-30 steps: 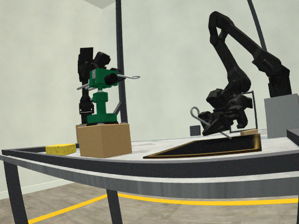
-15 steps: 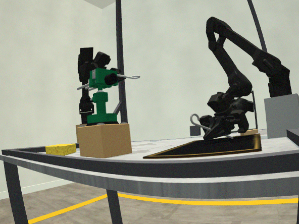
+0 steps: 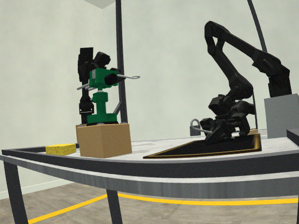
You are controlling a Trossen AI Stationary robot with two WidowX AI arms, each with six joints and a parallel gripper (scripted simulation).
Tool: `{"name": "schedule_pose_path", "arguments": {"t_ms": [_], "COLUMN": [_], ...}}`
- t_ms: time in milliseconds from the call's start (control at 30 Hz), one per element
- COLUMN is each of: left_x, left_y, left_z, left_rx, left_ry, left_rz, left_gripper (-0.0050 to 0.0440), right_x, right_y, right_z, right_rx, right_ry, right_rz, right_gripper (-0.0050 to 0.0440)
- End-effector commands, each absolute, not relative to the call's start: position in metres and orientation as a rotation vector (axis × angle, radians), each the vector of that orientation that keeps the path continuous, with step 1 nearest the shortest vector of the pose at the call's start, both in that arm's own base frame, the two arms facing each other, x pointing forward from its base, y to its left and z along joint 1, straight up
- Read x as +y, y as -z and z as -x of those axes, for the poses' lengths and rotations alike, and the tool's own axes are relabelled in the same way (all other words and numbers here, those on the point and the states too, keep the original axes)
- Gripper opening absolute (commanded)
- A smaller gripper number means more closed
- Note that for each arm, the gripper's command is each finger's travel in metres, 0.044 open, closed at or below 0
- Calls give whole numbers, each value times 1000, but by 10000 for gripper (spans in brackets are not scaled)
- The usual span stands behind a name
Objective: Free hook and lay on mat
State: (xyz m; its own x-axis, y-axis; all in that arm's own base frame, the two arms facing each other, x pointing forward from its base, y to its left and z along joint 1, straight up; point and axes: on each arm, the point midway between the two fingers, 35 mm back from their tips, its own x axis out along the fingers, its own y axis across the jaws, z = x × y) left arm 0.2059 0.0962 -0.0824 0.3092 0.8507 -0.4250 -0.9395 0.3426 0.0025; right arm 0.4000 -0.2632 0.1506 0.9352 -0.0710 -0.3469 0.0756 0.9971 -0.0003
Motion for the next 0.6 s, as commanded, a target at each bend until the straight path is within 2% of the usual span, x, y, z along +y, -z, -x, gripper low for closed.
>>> {"name": "schedule_pose_path", "arguments": {"t_ms": [0,567], "left_x": [96,96], "left_y": [80,80], "left_z": [-207,-207], "left_rx": [377,377], "left_ry": [-1199,-1199], "left_rz": [273,273], "left_gripper": [5,30], "right_x": [-264,-264], "right_y": [-165,-165], "right_z": [-402,-402], "right_rx": [325,325], "right_ry": [74,74], "right_rz": [5,5], "right_gripper": [440,440]}}
